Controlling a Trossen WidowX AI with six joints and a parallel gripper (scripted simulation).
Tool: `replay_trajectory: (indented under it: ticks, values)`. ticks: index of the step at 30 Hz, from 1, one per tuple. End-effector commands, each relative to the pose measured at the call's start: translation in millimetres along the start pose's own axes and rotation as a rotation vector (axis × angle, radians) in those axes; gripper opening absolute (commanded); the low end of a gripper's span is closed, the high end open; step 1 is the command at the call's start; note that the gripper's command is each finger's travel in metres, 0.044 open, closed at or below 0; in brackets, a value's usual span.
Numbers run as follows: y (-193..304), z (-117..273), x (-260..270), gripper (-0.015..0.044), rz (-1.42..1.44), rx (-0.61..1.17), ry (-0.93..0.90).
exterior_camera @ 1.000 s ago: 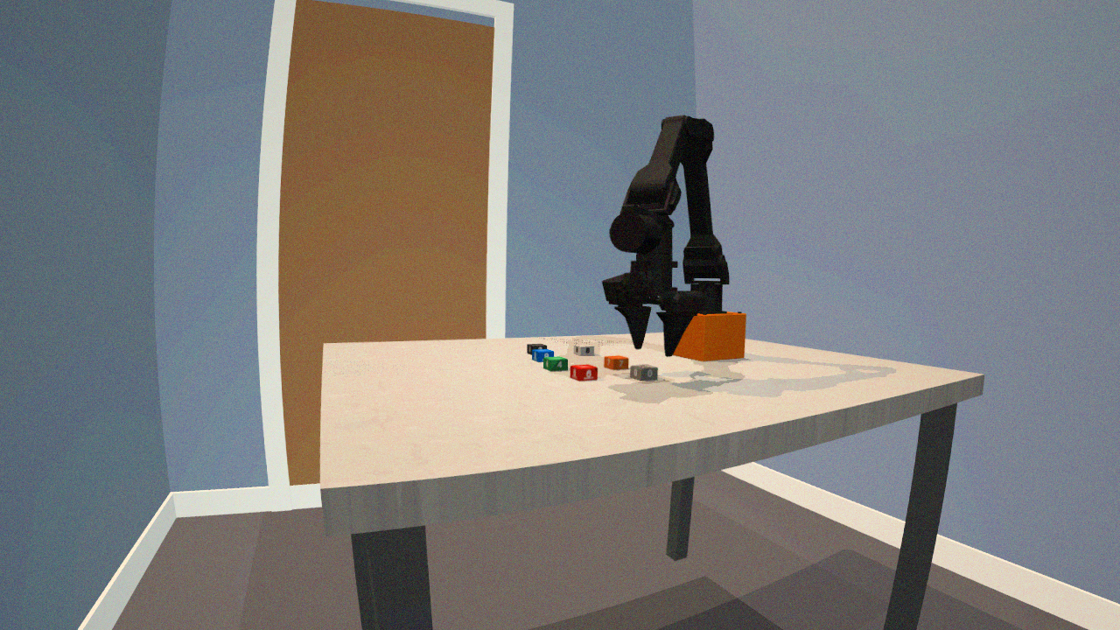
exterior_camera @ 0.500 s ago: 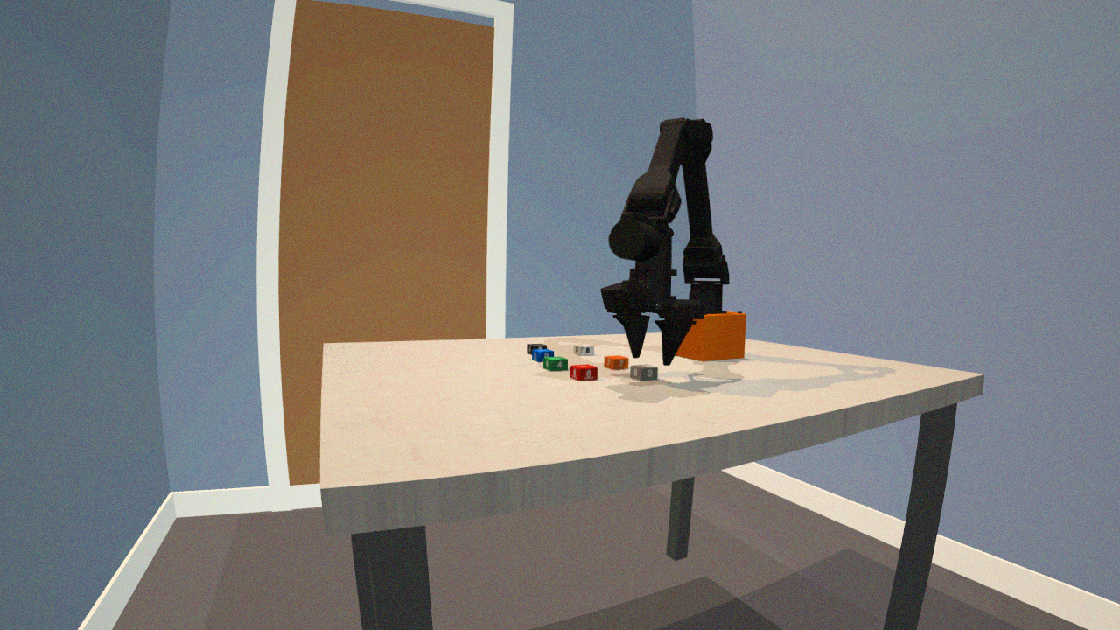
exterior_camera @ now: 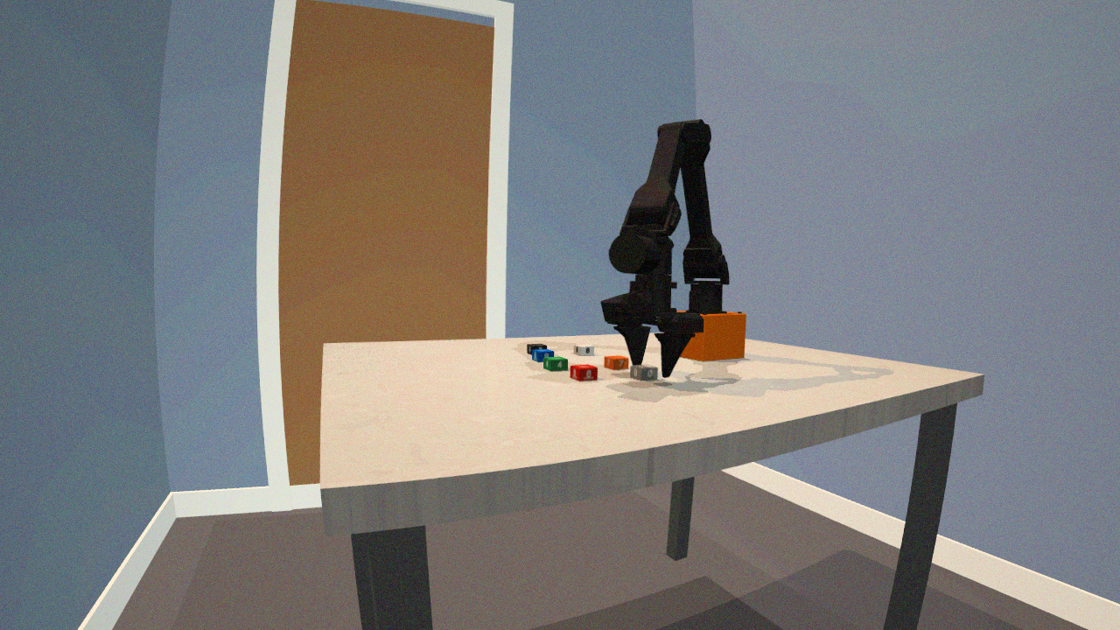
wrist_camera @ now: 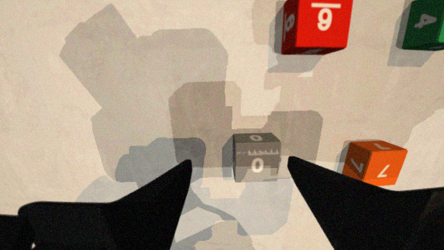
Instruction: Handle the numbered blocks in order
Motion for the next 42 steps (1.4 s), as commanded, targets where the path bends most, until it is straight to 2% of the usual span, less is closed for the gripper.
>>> replay_trajectory:
  ticks: [1, 7, 42]
  values:
    - [-0.1, -1.3, -0.5, 0.0269, -0.004, -0.001, 0.003]
    - [-0.1, -1.3, -0.5, 0.012, -0.004, -0.001, 0.003]
    - [-0.2, 0.6, -0.4, 0.012, -0.004, -0.001, 0.003]
Point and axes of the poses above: the point midway between the two fingers, 35 mm back from their tips, its own z axis back along the fingers, its own x axis across the jaws, y = z × x, the point moved 2 cm from there along z, back along the fingers, and after that the axes turned 8 degrees about -z, right-handed, at the moved point
